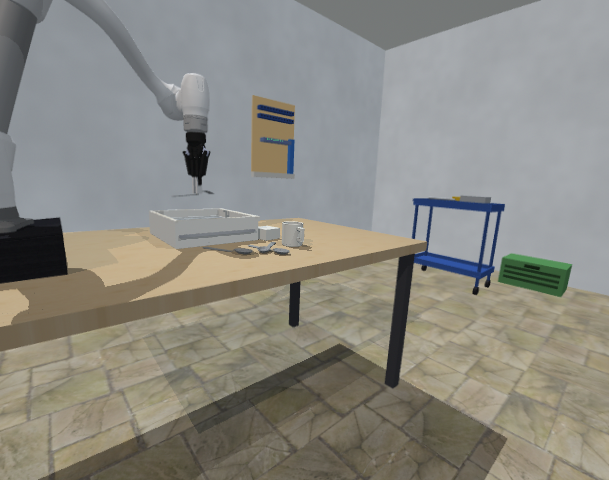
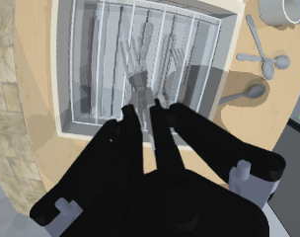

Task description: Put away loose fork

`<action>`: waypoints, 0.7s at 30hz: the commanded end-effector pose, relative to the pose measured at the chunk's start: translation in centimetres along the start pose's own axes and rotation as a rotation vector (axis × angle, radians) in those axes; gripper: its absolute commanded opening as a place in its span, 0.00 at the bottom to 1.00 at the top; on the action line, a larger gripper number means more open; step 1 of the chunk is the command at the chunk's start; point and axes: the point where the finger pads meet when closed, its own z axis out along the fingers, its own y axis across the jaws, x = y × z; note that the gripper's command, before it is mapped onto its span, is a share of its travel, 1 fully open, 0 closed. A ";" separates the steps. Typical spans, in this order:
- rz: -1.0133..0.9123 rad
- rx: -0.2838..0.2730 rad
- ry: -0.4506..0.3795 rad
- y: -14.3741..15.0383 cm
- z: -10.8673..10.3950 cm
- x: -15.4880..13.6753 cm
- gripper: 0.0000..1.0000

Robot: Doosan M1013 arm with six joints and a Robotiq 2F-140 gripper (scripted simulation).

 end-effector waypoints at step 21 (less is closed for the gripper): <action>-0.916 -0.010 -0.010 -0.6 0.1 0.4 0.01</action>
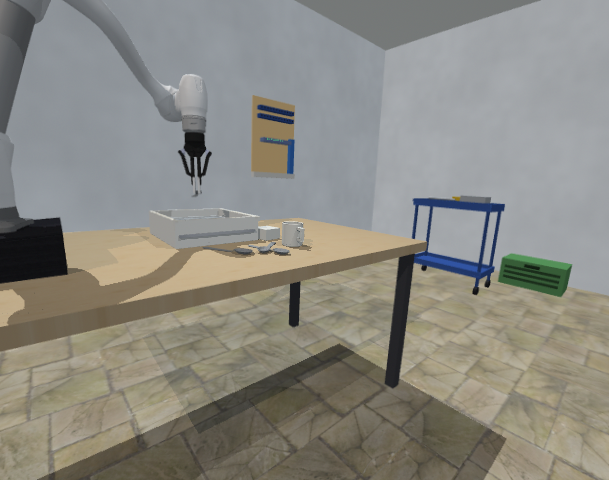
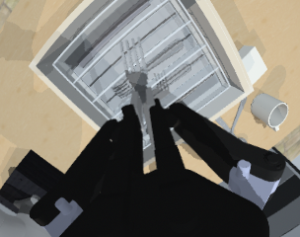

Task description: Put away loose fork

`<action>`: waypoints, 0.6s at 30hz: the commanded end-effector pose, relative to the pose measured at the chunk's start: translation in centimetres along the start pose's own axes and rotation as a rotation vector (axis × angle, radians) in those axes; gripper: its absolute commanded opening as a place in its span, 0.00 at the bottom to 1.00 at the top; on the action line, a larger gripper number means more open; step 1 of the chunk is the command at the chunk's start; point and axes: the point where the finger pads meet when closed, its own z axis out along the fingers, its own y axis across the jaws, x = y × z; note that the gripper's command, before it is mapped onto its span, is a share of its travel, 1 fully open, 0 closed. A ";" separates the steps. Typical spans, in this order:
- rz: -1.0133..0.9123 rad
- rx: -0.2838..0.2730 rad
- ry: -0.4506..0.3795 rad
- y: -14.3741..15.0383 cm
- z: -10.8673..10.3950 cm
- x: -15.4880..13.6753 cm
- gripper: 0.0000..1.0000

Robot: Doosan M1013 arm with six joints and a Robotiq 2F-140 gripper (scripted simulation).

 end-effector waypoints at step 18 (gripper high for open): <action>-1.018 -0.007 -0.013 0.1 0.1 0.3 0.01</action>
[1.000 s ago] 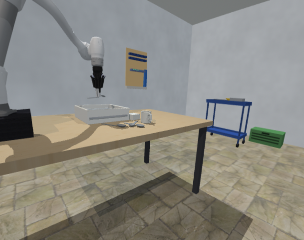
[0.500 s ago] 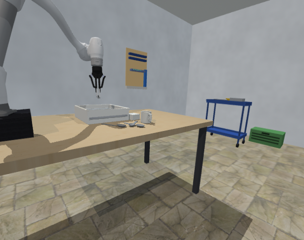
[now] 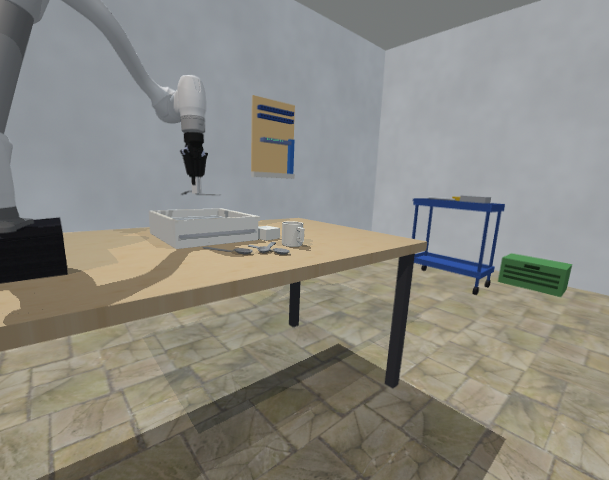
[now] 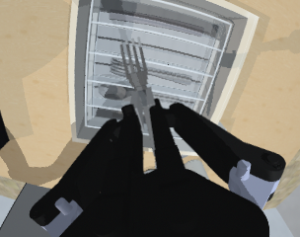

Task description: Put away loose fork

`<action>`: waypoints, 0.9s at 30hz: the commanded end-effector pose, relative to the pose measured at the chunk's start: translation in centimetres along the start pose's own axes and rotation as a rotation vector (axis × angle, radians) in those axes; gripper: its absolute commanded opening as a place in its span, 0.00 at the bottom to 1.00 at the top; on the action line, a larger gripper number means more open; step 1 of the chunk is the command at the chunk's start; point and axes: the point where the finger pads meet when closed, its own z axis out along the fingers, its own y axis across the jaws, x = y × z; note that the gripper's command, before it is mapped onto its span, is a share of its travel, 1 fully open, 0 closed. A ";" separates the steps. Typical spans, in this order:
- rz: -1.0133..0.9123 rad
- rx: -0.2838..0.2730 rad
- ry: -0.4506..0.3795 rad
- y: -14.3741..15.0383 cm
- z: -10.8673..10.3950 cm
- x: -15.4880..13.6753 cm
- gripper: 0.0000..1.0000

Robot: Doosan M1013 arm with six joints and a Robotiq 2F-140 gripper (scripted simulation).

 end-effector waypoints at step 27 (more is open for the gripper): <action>-1.154 -0.046 0.048 0.2 0.1 0.1 0.01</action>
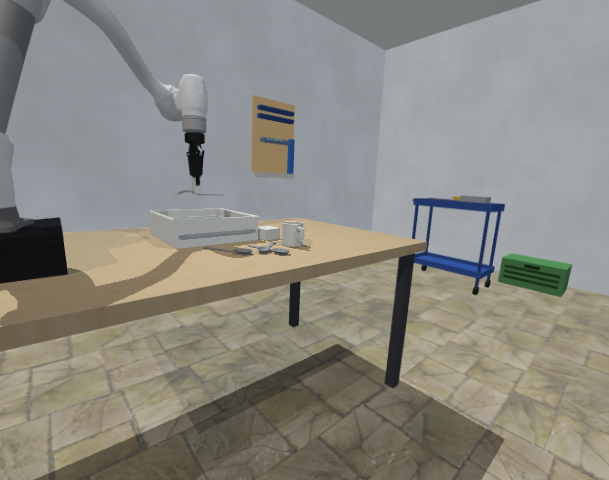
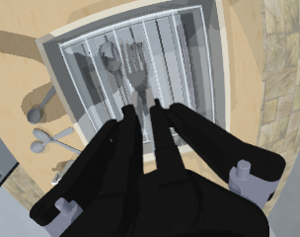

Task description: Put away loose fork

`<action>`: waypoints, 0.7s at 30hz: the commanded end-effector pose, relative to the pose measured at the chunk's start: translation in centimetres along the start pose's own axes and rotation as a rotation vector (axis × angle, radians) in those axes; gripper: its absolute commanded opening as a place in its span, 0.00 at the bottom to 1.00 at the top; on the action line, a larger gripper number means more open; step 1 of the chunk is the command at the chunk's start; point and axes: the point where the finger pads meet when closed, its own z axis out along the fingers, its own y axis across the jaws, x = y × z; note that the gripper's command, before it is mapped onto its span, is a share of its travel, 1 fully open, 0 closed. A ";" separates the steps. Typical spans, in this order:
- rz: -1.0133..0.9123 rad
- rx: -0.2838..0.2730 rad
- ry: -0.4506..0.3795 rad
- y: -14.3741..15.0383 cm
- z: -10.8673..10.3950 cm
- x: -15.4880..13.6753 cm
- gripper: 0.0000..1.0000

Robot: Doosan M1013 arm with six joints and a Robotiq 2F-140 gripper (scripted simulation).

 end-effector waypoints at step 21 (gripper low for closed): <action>-0.028 -0.015 0.011 -0.1 1.6 0.0 0.01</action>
